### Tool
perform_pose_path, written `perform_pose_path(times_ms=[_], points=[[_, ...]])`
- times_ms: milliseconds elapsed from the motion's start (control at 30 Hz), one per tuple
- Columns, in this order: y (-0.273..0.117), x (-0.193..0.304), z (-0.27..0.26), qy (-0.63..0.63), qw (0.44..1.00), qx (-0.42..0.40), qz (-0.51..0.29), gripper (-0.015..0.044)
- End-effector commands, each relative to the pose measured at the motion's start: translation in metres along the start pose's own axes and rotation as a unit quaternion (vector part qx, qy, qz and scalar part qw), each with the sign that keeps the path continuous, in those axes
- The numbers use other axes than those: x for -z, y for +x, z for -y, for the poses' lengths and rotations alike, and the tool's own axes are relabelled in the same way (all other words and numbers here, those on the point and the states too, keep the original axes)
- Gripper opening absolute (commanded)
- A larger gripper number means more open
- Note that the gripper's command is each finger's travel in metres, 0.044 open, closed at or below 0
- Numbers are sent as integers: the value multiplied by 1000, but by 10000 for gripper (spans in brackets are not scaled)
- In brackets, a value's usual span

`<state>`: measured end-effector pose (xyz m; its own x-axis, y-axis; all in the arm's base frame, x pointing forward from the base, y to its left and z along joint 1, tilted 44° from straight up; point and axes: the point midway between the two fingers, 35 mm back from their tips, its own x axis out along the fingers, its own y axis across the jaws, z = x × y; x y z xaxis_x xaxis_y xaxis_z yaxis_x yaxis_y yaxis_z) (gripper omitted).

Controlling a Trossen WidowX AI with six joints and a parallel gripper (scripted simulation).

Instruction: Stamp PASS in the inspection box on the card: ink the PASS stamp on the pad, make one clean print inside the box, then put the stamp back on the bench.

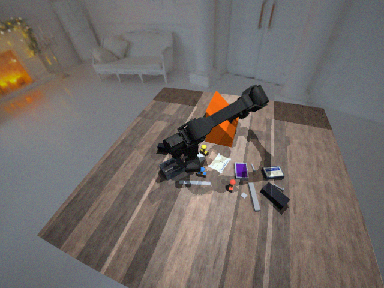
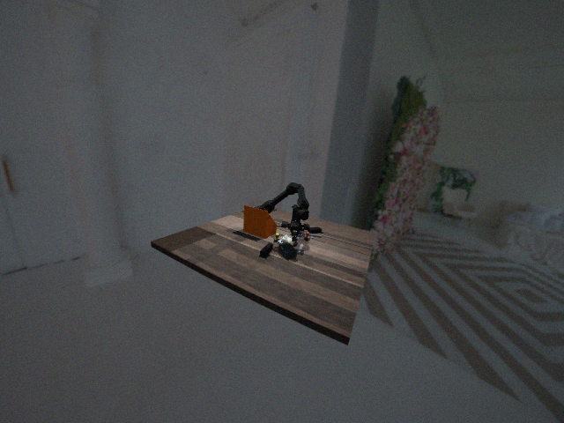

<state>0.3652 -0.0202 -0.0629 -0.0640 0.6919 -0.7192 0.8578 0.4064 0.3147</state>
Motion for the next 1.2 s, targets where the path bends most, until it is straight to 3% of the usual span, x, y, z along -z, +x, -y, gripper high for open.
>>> perform_pose_path(times_ms=[0,567,1167], points=[[-4,-1,-1,-3,1000,0,3,0],[-11,2,-2,-2,1000,-1,4,0],[-19,94,-31,0,1000,2,10,0]])
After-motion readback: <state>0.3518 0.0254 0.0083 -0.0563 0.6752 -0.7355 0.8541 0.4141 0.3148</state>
